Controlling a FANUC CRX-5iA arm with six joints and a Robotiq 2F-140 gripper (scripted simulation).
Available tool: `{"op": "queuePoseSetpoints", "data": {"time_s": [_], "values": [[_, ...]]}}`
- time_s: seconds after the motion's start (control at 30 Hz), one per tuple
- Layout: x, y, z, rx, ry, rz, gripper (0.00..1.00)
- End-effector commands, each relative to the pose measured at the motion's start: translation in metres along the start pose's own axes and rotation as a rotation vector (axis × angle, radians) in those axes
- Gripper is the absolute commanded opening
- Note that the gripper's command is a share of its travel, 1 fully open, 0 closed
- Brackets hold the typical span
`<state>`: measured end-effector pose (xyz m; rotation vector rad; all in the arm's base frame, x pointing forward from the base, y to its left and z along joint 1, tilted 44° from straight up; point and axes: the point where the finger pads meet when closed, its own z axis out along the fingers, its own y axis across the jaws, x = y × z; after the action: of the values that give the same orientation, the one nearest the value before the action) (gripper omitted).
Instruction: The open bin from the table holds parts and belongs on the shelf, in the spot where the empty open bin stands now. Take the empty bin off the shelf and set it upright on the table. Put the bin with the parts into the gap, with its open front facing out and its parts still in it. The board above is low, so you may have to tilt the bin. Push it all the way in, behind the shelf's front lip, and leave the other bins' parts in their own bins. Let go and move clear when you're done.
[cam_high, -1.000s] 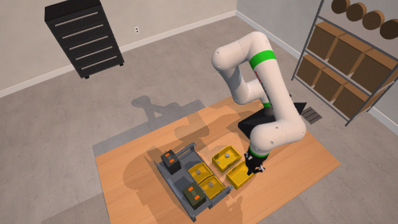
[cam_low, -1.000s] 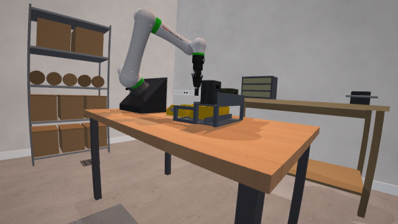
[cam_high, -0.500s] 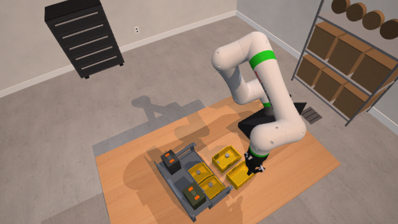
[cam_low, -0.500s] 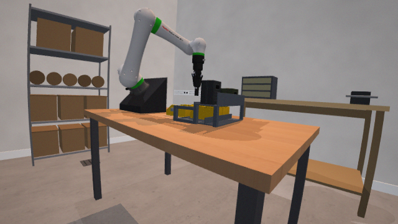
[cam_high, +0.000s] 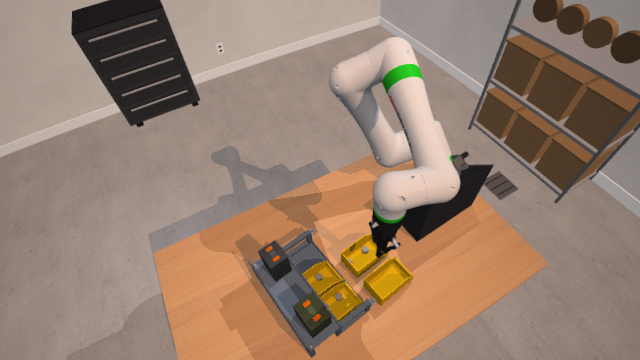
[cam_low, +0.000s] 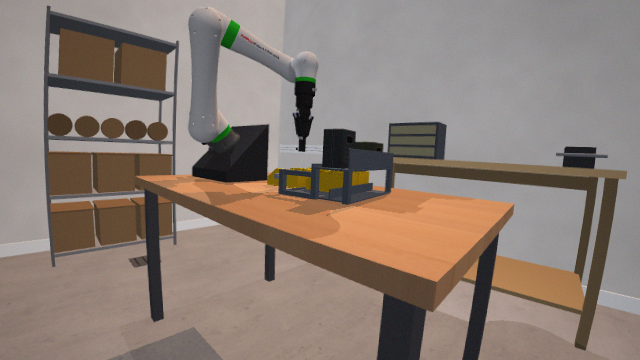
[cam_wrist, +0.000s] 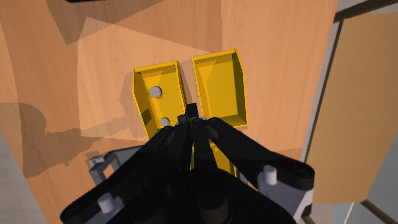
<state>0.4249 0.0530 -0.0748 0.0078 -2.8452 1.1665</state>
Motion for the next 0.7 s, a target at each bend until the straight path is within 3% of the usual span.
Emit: {"op": "queuePoseSetpoints", "data": {"time_s": [0.0, 0.1, 0.13, 0.67], "values": [[0.0004, -0.0241, -0.0032, -0.004, -0.005, 0.000, 0.10], [0.0004, -0.0241, -0.0032, -0.004, -0.005, 0.000, 0.10], [0.0004, -0.0241, -0.0032, -0.004, -0.005, 0.000, 0.24], [0.0004, -0.0241, -0.0032, -0.004, -0.005, 0.000, 0.24]]}}
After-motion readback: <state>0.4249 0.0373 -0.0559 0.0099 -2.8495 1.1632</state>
